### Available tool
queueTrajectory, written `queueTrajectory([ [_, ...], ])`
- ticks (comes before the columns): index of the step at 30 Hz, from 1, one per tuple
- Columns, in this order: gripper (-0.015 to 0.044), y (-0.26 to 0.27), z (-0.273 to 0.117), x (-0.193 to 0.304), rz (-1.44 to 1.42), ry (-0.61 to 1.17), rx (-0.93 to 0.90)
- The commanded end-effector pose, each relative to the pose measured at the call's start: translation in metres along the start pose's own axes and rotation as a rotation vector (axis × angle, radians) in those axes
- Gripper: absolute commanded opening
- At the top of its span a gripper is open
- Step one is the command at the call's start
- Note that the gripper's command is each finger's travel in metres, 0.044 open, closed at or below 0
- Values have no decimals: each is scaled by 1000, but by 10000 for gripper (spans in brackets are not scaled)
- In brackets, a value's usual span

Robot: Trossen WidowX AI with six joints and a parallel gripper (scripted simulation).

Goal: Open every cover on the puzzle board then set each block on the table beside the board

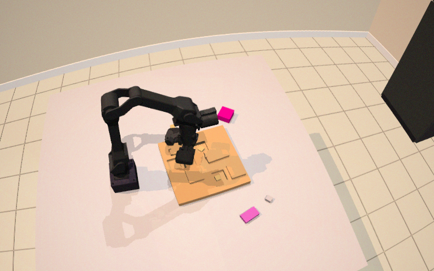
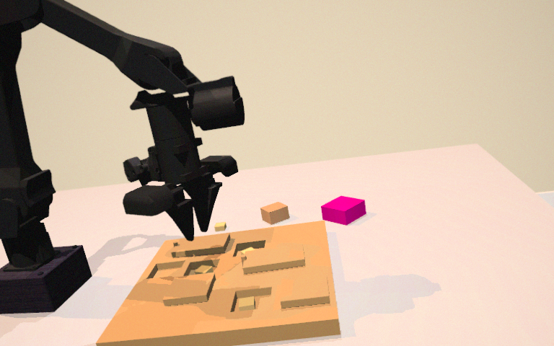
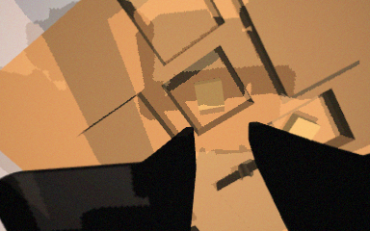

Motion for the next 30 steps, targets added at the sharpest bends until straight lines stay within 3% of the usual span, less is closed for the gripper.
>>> queueTrajectory([
  [1,144,0,-7,-2,2,-7,-2],
  [15,144,1,28,-2,2,-7,-2],
  [30,144,1,28,-2,2,-7,-2],
])
Point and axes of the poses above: the point midway between the two fingers, 35 mm back from their tips, its own z axis out along the fingers, its own y axis across the jaws, x = y × z, the point moved 9 cm from there along -z, back along the fingers, and after that the axes turned 6 degrees about -z, right-handed, at the moved point
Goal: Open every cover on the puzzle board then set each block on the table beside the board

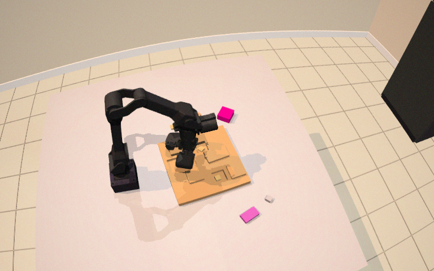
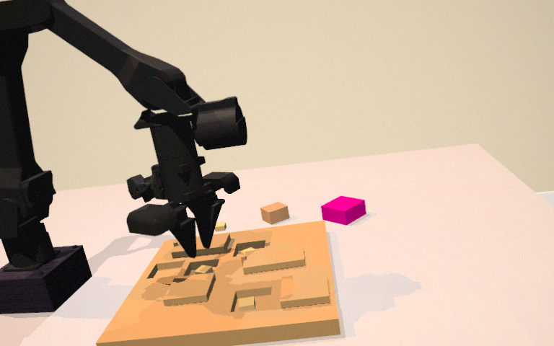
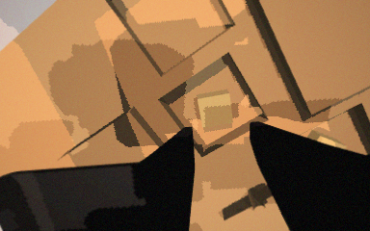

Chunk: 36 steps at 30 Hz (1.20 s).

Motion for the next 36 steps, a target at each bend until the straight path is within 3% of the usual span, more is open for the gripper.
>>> queueTrajectory([
  [1,144,0,2,0,2,-5,-2],
  [36,144,0,10,0,2,-5,-2],
])
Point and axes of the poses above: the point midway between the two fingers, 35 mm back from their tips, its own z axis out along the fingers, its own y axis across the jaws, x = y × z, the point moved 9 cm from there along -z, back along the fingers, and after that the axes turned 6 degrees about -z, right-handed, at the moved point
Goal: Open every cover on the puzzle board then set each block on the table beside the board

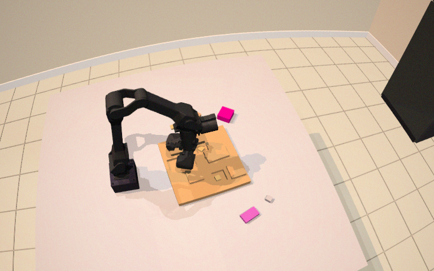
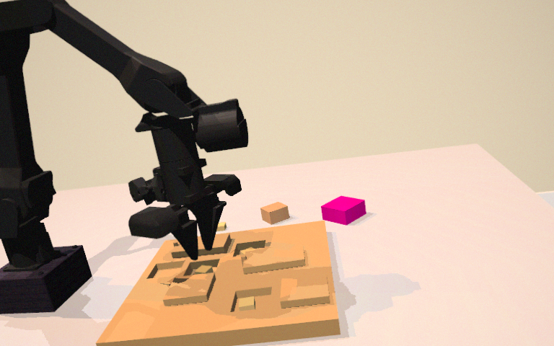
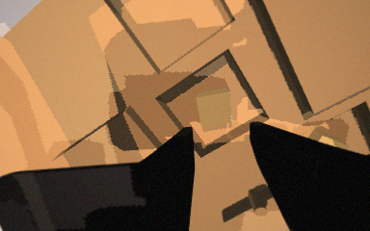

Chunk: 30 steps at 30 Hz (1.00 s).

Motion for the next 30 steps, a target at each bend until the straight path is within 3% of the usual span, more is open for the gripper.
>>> queueTrajectory([
  [1,144,0,7,-1,1,-10,-4],
  [30,144,0,22,-2,1,-10,-4],
])
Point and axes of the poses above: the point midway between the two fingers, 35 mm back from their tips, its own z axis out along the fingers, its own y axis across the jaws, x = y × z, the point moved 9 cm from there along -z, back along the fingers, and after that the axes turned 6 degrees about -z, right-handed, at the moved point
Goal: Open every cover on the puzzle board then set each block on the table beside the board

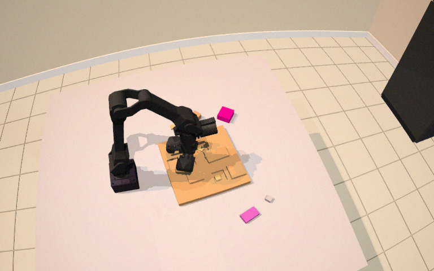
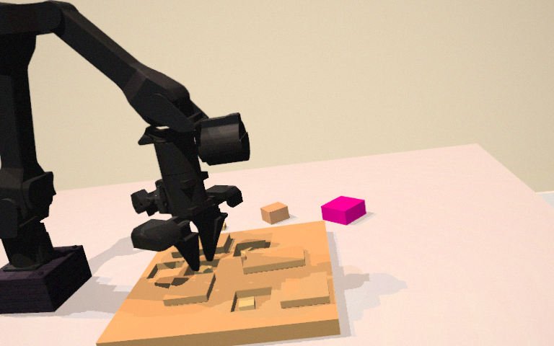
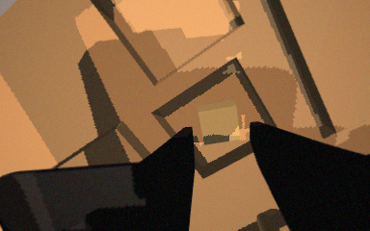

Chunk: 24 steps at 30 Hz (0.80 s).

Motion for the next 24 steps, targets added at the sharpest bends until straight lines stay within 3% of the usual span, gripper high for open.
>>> queueTrajectory([
  [1,144,0,4,0,3,-5,-2],
  [18,144,0,12,-1,3,-5,-2],
  [24,104,0,9,0,0,3,1],
])
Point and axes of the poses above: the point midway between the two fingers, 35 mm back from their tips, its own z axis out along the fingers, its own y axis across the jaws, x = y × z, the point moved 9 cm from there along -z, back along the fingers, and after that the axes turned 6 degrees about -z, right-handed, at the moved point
